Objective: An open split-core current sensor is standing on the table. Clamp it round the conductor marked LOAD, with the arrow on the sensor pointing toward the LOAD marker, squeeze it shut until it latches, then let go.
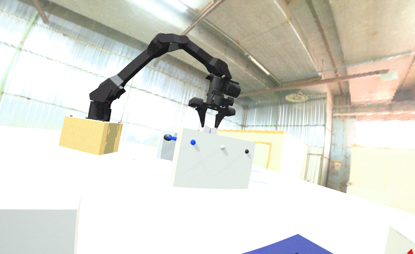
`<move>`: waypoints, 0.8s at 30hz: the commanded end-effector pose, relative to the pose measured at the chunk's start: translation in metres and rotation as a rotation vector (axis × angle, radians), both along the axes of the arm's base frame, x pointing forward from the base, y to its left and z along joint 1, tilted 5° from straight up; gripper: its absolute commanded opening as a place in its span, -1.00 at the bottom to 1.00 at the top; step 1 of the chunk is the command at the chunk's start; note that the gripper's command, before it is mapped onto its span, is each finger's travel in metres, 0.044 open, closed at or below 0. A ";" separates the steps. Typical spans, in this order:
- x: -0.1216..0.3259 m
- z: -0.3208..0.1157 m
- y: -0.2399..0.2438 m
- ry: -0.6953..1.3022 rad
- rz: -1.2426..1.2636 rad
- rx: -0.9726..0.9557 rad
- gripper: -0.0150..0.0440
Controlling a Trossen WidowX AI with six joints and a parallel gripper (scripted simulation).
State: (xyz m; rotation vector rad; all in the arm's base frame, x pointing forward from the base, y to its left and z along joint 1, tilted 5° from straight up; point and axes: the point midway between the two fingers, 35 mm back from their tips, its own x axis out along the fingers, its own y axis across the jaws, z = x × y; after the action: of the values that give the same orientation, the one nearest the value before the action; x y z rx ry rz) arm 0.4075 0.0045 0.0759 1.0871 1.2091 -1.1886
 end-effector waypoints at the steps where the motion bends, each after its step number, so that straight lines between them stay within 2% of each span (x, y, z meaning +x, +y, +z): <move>1: -0.001 -0.011 0.000 0.008 -0.006 0.003 -0.49; 17: -0.003 -0.036 -0.002 0.009 -0.006 0.003 -0.49; 24: -0.002 -0.032 -0.002 0.003 -0.005 0.000 -0.49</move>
State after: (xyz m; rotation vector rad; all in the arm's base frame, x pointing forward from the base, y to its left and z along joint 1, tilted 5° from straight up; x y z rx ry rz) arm 0.4054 0.0024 0.0431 1.0882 1.2107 -1.1958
